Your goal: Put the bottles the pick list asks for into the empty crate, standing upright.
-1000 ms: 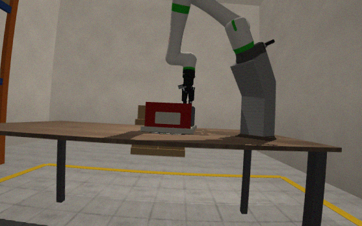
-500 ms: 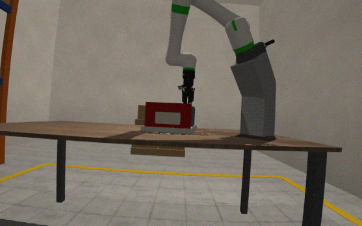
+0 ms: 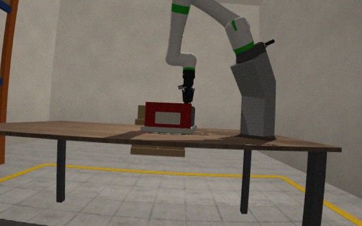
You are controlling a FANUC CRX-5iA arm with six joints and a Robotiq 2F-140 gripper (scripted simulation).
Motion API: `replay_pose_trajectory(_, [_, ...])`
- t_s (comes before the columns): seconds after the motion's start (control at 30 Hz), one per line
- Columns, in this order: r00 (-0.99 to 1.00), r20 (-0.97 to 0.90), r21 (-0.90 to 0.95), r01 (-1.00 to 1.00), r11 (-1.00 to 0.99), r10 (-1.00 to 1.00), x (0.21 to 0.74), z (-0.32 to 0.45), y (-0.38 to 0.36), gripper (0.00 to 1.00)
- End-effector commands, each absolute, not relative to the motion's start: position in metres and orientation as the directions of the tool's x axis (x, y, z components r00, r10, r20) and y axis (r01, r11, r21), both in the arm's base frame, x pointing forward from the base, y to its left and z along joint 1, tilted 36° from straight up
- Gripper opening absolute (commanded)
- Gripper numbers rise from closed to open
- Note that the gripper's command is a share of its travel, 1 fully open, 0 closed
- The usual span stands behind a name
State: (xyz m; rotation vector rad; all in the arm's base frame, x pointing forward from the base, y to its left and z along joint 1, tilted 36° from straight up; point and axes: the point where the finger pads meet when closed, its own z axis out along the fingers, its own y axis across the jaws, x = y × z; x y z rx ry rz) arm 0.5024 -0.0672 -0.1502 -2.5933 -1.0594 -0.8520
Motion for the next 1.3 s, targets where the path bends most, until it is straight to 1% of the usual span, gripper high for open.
replay_pose_trajectory(0.0, [0.574,0.586,0.022,0.695,-0.719,0.572,0.503,-0.150,-0.068,0.10])
replay_pose_trajectory(0.83, [0.574,0.586,0.022,0.695,-0.719,0.572,0.503,-0.150,-0.068,0.10])
replay_pose_trajectory(1.27, [0.574,0.586,0.022,0.695,-0.719,0.572,0.495,-0.135,-0.075,0.10])
